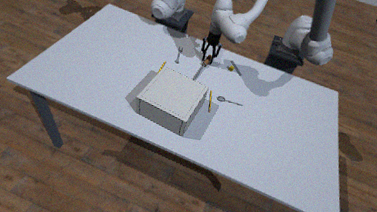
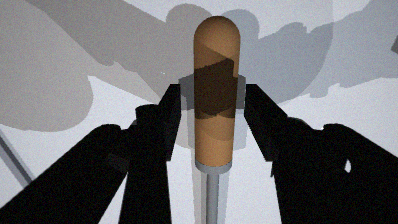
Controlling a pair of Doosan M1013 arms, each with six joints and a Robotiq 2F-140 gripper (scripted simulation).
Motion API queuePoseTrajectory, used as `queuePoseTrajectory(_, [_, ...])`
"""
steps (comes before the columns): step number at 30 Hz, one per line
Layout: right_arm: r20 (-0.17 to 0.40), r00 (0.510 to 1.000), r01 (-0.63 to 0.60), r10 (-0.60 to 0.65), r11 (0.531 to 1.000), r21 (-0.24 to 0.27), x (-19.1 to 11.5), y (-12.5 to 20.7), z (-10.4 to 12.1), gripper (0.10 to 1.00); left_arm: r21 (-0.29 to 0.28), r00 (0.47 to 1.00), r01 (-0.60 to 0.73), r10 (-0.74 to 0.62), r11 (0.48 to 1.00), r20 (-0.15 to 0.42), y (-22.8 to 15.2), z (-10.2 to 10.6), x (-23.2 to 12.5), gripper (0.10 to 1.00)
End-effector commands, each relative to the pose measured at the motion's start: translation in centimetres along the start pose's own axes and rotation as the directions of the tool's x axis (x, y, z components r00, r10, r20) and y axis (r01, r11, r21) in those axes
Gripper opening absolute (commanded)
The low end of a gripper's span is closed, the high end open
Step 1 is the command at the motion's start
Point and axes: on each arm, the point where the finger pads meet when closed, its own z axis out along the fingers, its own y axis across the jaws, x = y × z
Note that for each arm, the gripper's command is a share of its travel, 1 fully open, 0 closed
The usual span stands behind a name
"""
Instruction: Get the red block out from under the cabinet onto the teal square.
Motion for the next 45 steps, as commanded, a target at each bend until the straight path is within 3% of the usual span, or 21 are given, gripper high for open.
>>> queuePoseTrajectory(1, [-0.006, 1.0, -0.005, 0.005, 1.0, -0.006, -0.1, 0.3, 0.0, 1.0, -0.001, 1.0, 0.0, 0.0, 1.0, 0.0, -0.2, -0.3, -0.1, 0.409])
queuePoseTrajectory(13, [-0.006, 1.0, -0.005, 0.005, 1.0, -0.006, -0.1, 0.3, 0.0, 1.0, 0.001, 1.0, 0.0, 0.0, 1.0, 0.003, -0.3, -2.6, -0.2, 0.409])
queuePoseTrajectory(21, [-0.006, 1.0, -0.005, 0.005, 1.0, -0.006, -0.1, 0.3, 0.0, 1.0, 0.001, 1.0, 0.0, 0.0, 1.0, 0.003, -0.2, -6.0, -0.1, 0.409])
queuePoseTrajectory(23, [-0.006, 1.0, -0.005, 0.005, 1.0, -0.006, -0.1, 0.3, 0.0, 1.0, 0.001, 1.0, 0.0, 0.0, 1.0, 0.003, -0.2, -6.0, -0.1, 0.409])
queuePoseTrajectory(38, [-0.006, 1.0, -0.005, 0.005, 1.0, -0.006, -0.1, 0.3, 0.0, 1.0, 0.001, 1.0, 0.0, 0.0, 1.0, 0.003, -0.2, -13.4, -0.1, 0.409])
queuePoseTrajectory(45, [-0.006, 1.0, -0.005, 0.005, 1.0, -0.006, -0.1, 0.3, 0.0, 1.0, 0.001, 1.0, 0.0, 0.0, 1.0, 0.003, -0.2, -15.2, -0.1, 0.409])
